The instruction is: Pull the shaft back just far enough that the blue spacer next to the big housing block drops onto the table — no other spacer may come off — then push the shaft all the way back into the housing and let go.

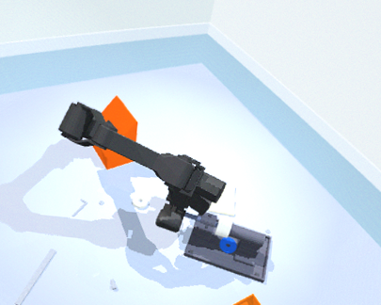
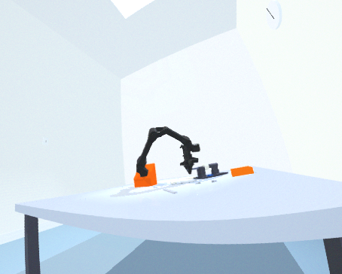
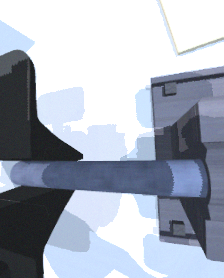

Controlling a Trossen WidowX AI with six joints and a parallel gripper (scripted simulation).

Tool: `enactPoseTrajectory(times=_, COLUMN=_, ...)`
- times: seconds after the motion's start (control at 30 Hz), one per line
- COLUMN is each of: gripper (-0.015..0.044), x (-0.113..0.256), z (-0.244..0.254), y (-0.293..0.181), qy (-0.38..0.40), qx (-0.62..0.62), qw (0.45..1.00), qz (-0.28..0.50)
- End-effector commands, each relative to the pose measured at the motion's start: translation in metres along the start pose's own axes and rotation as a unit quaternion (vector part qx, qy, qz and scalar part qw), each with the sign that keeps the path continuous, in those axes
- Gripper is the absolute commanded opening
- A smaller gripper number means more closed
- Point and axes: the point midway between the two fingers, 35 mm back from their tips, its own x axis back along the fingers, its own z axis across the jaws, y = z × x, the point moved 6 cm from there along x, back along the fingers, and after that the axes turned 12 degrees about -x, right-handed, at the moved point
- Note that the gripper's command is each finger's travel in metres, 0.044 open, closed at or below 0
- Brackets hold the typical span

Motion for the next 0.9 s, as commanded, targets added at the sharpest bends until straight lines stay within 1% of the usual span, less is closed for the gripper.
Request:
enactPoseTrajectory(times=0.0, gripper=0.0, x=0.0026, z=0.0003, y=0.0039, qy=0.002, qx=-0.002, qw=1.0, qz=-0.004)
enactPoseTrajectory(times=0.87, gripper=0.0, x=0.0028, z=0.0021, y=0.0129, qy=0.002, qx=-0.002, qw=1.0, qz=-0.005)
